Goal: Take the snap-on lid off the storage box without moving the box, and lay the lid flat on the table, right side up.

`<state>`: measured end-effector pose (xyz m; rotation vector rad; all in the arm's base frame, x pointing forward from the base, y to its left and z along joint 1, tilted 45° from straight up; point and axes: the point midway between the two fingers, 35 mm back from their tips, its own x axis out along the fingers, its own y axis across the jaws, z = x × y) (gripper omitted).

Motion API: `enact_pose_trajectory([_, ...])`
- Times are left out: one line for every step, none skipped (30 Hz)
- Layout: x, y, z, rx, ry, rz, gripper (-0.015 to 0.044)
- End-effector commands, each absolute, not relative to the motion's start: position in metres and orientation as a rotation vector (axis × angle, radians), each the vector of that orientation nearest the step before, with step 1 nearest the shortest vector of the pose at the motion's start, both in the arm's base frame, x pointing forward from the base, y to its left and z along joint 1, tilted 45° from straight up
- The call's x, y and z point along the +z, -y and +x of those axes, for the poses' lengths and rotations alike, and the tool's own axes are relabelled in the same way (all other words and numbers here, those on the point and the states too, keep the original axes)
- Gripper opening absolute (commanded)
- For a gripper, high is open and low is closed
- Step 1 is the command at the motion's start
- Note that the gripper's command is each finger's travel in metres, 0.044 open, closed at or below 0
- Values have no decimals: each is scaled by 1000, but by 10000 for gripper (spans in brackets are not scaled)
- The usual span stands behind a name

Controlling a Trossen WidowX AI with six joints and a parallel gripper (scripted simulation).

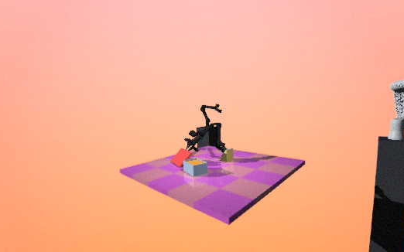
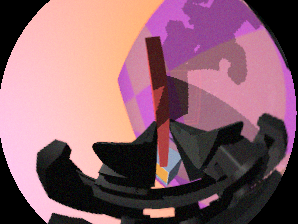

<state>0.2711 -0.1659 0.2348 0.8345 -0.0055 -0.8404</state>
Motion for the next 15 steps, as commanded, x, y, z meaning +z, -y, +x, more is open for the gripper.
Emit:
enact_pose_trajectory([232,167,273,-829,3,834,0])
enact_pose_trajectory([232,168,272,-829,3,833,0])
enact_pose_trajectory([231,168,272,-829,3,833,0])
enact_pose_trajectory([231,169,272,-829,3,833,0])
enact_pose_trajectory([230,169,272,-829,3,833,0])
enact_pose_trajectory([230,170,272,-829,3,833,0])
enact_pose_trajectory([229,170,272,-829,3,833,0])
enact_pose_trajectory([229,171,272,-829,3,833,0])
enact_pose_trajectory([228,172,272,-829,3,833,0])
enact_pose_trajectory([227,172,272,-829,3,833,0])
enact_pose_trajectory([227,173,272,-829,3,833,0])
enact_pose_trajectory([226,173,272,-829,3,833,0])
enact_pose_trajectory([226,174,272,-829,4,833,0])
enact_pose_trajectory([225,174,272,-829,4,833,0])
enact_pose_trajectory([225,175,272,-829,4,833,0])
